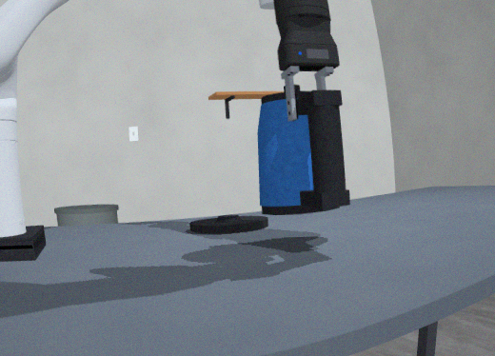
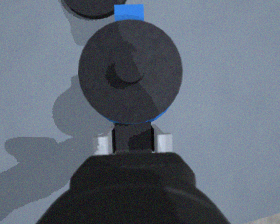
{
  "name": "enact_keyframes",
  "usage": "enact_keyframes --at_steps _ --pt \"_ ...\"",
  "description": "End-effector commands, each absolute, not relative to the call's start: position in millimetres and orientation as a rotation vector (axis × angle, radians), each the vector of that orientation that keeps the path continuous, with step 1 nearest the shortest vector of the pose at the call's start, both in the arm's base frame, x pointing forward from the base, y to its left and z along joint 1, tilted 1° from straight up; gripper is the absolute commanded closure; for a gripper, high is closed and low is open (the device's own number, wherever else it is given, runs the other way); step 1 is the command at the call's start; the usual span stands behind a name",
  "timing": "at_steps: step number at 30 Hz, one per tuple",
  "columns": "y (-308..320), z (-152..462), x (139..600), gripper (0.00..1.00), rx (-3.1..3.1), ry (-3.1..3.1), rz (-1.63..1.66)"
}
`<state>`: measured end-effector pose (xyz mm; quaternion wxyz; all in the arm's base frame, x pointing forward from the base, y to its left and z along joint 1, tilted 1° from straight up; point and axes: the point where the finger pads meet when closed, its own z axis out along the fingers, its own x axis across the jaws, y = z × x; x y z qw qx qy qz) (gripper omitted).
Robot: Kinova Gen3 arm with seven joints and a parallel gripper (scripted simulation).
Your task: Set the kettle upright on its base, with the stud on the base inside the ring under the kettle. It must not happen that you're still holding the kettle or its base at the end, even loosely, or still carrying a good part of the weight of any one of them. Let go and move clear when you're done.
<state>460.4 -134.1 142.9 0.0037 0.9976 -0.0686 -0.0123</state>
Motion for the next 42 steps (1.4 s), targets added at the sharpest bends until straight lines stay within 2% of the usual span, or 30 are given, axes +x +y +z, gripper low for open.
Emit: enact_keyframes --at_steps 1,42 --pt "-127.7 145.1 461.5 1.00 3.130 -0.200 -0.032" --pt "-5.4 145.2 439.7 1.00 3.130 -0.200 -0.032"
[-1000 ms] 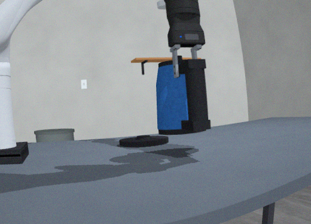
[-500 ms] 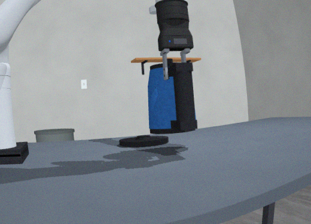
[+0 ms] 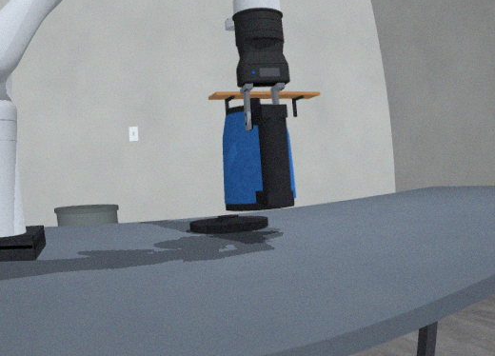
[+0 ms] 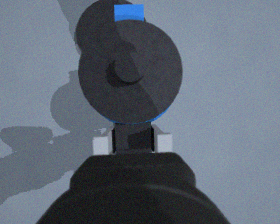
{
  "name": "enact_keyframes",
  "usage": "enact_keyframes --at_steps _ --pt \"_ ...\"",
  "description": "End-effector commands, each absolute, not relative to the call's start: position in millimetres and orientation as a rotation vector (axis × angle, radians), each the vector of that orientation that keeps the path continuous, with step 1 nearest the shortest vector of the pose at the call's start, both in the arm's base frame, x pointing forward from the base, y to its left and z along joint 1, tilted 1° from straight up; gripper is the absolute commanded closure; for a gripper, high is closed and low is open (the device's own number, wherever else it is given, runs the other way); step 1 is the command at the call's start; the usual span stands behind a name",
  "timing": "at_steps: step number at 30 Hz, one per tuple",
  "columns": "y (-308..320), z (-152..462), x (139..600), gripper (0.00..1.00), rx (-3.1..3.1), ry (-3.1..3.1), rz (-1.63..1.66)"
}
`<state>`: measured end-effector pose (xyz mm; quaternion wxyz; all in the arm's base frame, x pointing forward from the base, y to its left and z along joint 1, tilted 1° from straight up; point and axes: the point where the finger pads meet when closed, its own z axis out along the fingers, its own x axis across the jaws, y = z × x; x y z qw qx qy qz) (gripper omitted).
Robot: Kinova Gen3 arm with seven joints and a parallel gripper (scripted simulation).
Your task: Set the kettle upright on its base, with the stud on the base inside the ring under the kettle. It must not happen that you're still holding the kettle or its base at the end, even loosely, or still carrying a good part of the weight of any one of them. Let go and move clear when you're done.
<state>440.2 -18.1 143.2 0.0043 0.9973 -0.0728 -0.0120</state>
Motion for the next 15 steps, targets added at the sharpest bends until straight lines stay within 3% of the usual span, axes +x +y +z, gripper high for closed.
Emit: enact_keyframes --at_steps 1,15 --pt "-2.0 145.2 439.1 1.00 3.130 -0.200 -0.032" --pt "36.8 145.2 432.2 1.00 3.130 -0.200 -0.032"
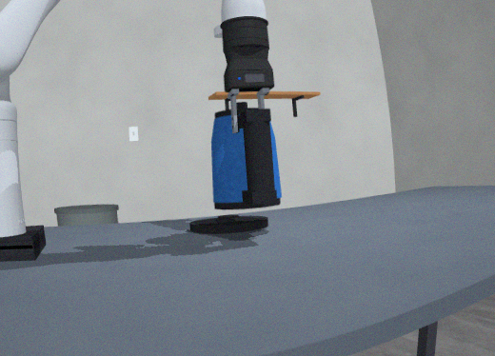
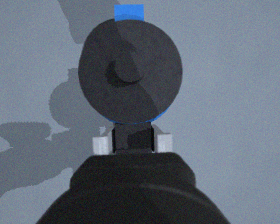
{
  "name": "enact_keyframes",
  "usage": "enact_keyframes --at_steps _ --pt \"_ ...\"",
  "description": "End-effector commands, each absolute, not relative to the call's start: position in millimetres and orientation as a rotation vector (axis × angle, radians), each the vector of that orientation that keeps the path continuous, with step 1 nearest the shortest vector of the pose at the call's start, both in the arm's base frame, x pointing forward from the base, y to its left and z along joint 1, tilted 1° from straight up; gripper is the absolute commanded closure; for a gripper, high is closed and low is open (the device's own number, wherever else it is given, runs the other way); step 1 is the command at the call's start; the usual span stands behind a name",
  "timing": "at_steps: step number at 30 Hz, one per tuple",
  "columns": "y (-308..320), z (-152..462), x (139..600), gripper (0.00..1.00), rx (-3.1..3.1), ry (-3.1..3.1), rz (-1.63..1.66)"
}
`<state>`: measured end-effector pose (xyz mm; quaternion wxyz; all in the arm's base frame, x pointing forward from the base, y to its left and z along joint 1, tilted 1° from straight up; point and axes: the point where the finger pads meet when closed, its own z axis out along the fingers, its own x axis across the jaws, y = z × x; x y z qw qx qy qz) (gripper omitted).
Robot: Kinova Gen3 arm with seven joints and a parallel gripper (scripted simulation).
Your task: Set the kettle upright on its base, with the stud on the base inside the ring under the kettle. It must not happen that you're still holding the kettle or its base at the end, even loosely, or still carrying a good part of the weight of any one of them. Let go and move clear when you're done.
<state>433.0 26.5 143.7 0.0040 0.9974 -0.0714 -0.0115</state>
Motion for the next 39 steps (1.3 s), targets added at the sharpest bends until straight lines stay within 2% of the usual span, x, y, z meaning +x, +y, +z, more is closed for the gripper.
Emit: enact_keyframes --at_steps 1,39 --pt "39.8 145.2 431.7 1.00 3.130 -0.200 -0.032" --pt "102.0 145.3 420.6 1.00 3.130 -0.200 -0.032"
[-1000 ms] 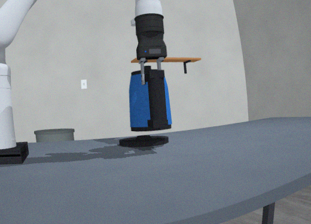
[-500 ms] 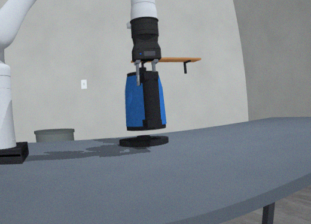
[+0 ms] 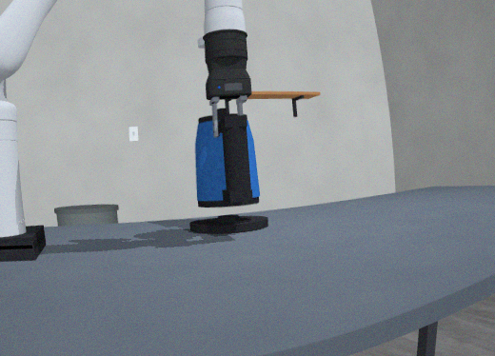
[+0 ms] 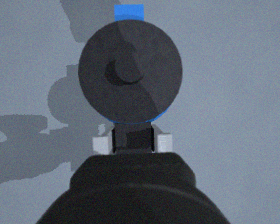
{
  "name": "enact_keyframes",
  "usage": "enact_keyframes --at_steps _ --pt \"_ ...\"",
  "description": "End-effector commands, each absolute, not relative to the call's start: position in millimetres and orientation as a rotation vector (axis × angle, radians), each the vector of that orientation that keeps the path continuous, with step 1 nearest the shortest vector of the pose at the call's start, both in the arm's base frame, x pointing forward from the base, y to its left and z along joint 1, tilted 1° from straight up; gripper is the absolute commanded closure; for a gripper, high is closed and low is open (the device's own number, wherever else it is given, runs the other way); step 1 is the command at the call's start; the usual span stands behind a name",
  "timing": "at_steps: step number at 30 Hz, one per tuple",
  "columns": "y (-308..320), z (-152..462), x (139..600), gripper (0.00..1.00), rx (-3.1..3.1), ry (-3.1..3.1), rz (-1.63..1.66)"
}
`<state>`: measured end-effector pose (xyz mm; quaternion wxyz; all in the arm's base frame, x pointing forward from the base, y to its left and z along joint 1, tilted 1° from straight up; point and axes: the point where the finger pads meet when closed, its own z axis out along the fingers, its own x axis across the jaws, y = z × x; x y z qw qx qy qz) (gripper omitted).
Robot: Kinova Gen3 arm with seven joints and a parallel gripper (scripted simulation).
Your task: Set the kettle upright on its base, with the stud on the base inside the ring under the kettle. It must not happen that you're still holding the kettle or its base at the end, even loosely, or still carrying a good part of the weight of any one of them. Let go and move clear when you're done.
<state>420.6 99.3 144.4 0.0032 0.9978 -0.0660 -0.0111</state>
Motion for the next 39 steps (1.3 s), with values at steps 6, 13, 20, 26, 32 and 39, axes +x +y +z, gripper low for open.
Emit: enact_keyframes --at_steps 6,13,20,26,32,39 --pt "104.4 145.3 420.2 1.00 3.130 -0.200 -0.032" --pt "105.6 145.3 419.9 1.00 3.130 -0.200 -0.032" --pt "105.8 145.3 419.9 1.00 3.130 -0.200 -0.032" --pt "105.8 145.3 419.9 1.00 3.130 -0.200 -0.032" --pt "105.8 145.3 419.9 1.00 3.130 -0.200 -0.032" --pt "105.8 145.3 419.9 1.00 3.130 -0.200 -0.032"
